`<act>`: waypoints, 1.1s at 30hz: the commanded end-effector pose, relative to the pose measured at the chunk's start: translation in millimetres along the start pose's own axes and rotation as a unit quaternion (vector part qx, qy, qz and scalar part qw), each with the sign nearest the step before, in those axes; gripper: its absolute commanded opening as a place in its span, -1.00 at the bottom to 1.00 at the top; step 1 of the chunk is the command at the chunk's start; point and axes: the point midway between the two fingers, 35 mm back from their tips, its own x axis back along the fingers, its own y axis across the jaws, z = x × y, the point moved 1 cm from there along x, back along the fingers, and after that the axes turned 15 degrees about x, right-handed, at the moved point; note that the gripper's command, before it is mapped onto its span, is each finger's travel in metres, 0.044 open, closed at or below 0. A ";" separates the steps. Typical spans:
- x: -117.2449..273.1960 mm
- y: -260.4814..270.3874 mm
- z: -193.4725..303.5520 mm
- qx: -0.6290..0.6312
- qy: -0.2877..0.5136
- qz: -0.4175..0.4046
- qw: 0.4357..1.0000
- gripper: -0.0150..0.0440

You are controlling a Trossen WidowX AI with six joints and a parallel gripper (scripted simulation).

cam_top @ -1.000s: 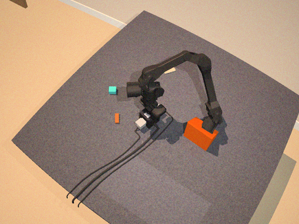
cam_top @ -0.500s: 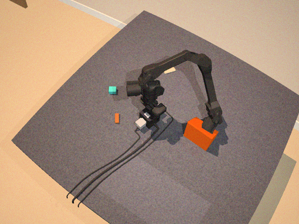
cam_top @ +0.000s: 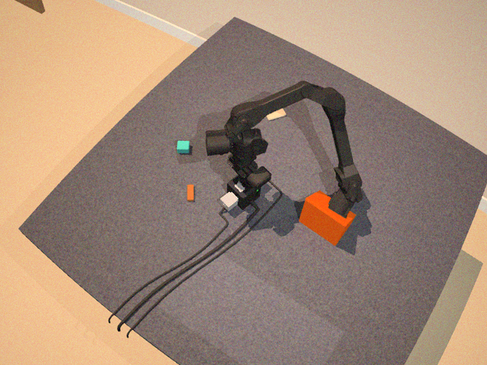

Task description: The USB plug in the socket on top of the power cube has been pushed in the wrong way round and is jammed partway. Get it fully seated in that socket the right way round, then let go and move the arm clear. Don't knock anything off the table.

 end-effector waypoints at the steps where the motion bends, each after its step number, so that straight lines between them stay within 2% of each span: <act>1: 0.4 -0.1 0.1 0.012 0.001 0.001 1.000 -0.49; 17: -0.8 -0.4 -0.1 0.215 0.000 0.001 0.977 -0.49; 33: -0.8 -0.4 -0.1 0.413 0.000 0.001 0.911 -0.49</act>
